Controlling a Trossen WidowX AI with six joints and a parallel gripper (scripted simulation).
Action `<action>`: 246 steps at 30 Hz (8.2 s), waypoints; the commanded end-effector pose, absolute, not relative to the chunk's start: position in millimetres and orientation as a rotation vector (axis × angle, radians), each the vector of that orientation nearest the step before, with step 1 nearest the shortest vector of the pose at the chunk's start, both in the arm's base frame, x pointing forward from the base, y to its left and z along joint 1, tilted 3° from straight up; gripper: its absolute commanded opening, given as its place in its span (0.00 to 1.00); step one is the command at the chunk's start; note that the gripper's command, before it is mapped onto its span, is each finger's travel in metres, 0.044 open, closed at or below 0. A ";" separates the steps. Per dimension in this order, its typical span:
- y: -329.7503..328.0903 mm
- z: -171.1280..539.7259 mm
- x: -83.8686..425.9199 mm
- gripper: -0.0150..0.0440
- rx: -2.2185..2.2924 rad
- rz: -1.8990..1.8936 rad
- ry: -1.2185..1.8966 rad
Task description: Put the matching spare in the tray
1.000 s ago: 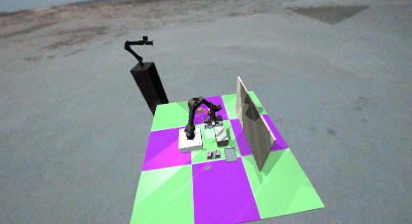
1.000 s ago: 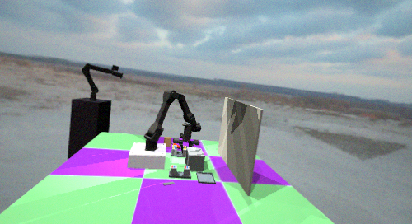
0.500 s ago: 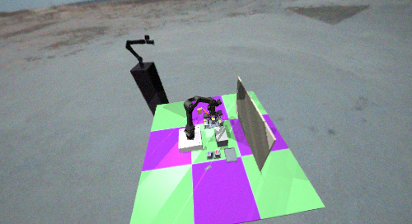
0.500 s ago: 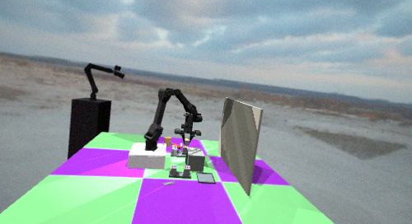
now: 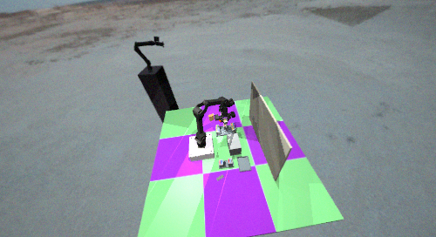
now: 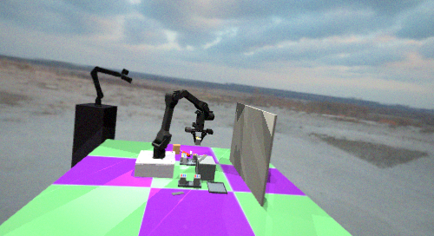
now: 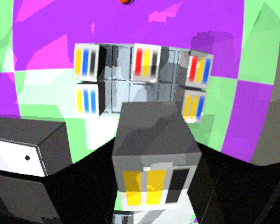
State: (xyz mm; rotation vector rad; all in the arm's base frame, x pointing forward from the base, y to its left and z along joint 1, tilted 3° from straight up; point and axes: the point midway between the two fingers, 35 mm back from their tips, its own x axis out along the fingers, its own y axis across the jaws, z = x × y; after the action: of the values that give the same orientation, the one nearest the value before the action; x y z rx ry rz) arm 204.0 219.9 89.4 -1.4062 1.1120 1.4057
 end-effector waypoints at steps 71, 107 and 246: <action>-109.0 119.4 369.4 0.25 -1.427 1.378 1.118; -115.8 87.5 374.4 0.25 -1.429 1.379 1.118; -115.1 69.6 370.2 1.00 -1.428 1.379 1.118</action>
State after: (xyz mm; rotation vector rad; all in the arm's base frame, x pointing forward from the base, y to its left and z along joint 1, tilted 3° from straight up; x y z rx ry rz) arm 365.4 -115.7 13.2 -1.3943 1.1317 1.4227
